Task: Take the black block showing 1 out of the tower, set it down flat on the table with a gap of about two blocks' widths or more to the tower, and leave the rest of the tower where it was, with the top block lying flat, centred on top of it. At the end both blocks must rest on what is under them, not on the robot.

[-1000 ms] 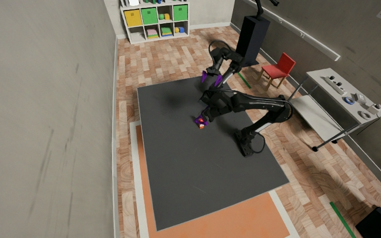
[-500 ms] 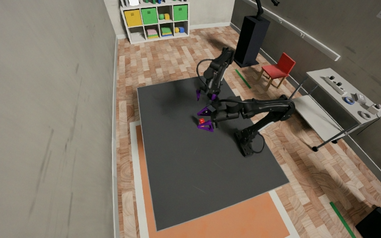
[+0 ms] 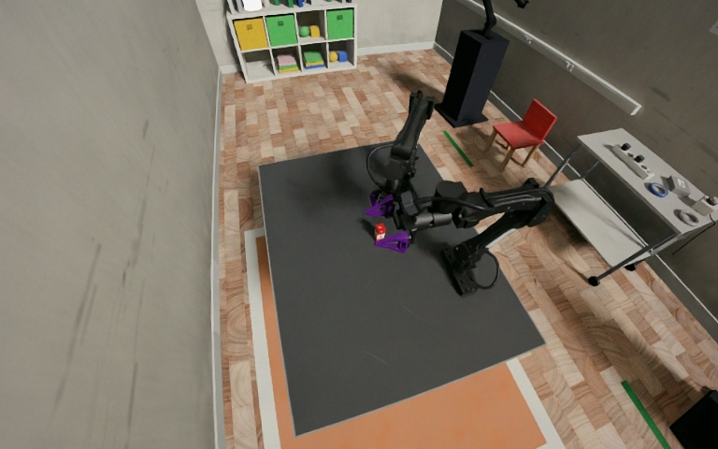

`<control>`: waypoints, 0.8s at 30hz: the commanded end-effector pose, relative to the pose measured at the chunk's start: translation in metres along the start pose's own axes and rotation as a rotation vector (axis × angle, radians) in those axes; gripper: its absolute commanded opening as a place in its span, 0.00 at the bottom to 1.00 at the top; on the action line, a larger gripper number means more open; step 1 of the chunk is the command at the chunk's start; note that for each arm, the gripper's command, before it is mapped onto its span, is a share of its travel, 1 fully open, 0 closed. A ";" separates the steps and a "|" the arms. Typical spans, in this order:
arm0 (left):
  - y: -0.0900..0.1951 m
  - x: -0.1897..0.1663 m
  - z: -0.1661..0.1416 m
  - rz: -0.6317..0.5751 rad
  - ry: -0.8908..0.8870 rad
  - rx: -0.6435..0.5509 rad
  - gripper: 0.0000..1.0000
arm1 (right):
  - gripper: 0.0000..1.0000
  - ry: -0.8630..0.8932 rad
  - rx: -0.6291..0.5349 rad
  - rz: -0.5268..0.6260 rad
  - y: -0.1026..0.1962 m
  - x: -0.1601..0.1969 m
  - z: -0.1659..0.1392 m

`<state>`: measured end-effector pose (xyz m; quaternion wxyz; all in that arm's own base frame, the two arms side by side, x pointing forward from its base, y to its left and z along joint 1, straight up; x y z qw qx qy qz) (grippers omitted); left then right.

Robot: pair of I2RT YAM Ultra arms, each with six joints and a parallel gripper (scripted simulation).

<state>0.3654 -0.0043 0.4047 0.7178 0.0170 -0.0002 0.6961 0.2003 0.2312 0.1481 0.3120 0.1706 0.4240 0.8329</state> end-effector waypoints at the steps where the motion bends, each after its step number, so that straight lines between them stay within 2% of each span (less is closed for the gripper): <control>1: -0.007 0.007 0.005 0.034 0.026 -0.032 1.00 | 1.00 0.001 -0.071 -0.010 0.004 0.000 0.017; 24: -0.005 0.006 0.008 0.031 0.024 -0.039 1.00 | 1.00 0.001 -0.071 -0.010 0.004 0.000 0.017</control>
Point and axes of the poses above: on each arm, the point where the finger pads meet when closed, its own y axis back along the fingers, its own x axis across the jaws, z = x × y, the point moved 1 cm from there along y, back along the fingers
